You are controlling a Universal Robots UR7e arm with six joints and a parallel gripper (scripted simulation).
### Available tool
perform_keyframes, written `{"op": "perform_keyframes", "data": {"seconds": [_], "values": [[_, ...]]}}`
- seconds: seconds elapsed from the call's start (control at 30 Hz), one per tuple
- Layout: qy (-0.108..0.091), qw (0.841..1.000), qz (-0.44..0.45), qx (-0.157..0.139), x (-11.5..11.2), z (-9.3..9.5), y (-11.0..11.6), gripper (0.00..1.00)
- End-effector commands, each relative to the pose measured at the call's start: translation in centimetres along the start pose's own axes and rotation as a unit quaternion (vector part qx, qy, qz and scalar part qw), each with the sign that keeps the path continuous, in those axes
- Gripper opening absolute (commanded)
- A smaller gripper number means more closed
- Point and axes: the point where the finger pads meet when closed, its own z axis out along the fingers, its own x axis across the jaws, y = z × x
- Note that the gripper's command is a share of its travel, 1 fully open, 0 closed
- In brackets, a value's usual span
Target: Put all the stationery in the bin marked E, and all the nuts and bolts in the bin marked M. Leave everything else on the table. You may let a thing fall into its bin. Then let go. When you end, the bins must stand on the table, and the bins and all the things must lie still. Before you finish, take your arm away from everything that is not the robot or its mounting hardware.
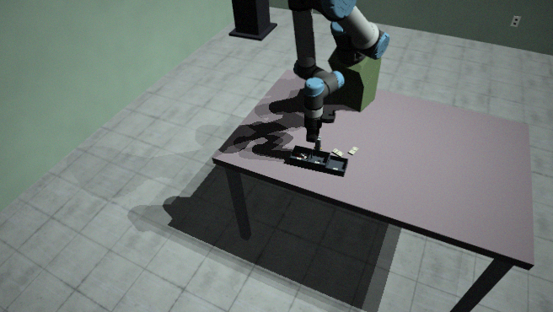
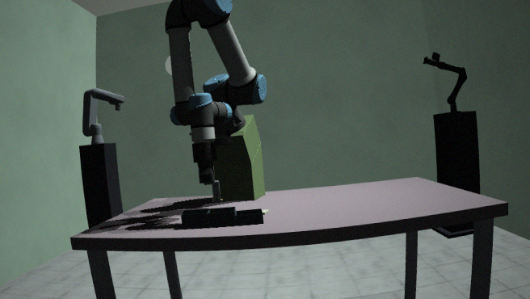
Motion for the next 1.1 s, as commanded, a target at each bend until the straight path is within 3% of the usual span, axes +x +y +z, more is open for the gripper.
{"op": "perform_keyframes", "data": {"seconds": [0.0,0.6,1.07], "values": [[-0.006,1.0,0.024,-0.005,2.1,0.1,-1.4,0.0],[-0.006,1.0,0.024,-0.005,2.0,0.1,-1.3,0.0],[-0.006,1.0,0.024,-0.005,2.0,2.5,-1.3,0.0]]}}
